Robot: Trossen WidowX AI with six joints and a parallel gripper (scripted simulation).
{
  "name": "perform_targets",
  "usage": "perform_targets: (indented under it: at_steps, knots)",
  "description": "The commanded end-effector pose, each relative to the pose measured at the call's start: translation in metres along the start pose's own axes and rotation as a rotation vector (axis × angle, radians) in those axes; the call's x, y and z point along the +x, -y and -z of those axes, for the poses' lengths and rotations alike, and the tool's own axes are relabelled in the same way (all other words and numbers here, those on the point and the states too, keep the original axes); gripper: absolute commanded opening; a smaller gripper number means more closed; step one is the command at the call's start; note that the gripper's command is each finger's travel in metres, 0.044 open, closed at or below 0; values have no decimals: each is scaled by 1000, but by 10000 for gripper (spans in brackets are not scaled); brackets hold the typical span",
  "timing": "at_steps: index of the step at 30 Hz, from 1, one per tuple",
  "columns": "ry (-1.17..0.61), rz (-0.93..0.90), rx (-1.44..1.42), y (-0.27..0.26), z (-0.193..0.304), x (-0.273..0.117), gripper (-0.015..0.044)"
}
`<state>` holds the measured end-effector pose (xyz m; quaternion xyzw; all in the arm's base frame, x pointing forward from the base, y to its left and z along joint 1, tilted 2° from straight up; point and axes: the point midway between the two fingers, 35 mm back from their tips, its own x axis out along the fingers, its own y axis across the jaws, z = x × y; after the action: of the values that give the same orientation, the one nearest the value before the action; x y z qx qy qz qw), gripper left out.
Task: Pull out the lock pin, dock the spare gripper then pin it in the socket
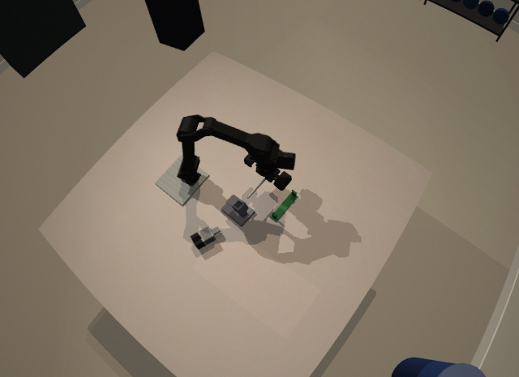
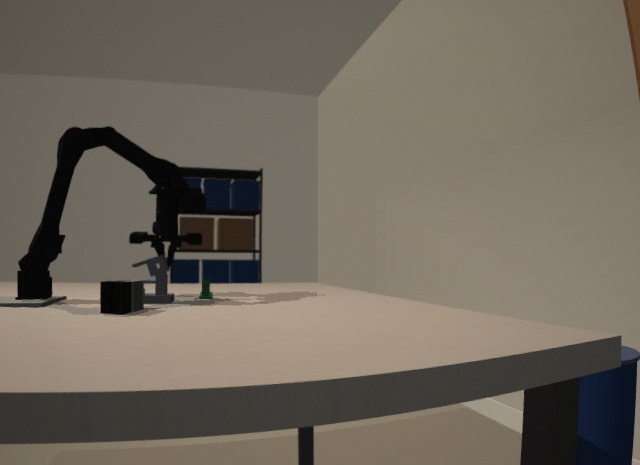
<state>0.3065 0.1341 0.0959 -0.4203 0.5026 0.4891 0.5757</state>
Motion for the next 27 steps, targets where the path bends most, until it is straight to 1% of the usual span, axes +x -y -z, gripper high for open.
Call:
perform_targets:
  at_steps: [1, 10, 11, 13, 17, 27]
  knots:
    - [0, 1, 0, 0, -1, -9, 0]
    - [0, 0, 0, 0, -3, -23, 0]
    - [0, 0, 0, 0, -2, -17, 11]
    - [0, 0, 0, 0, -2, -17, 0]
    - [0, 0, 0, 0, -3, -17, 0]
    - [1, 2, 0, 25, -18, -23, 0]
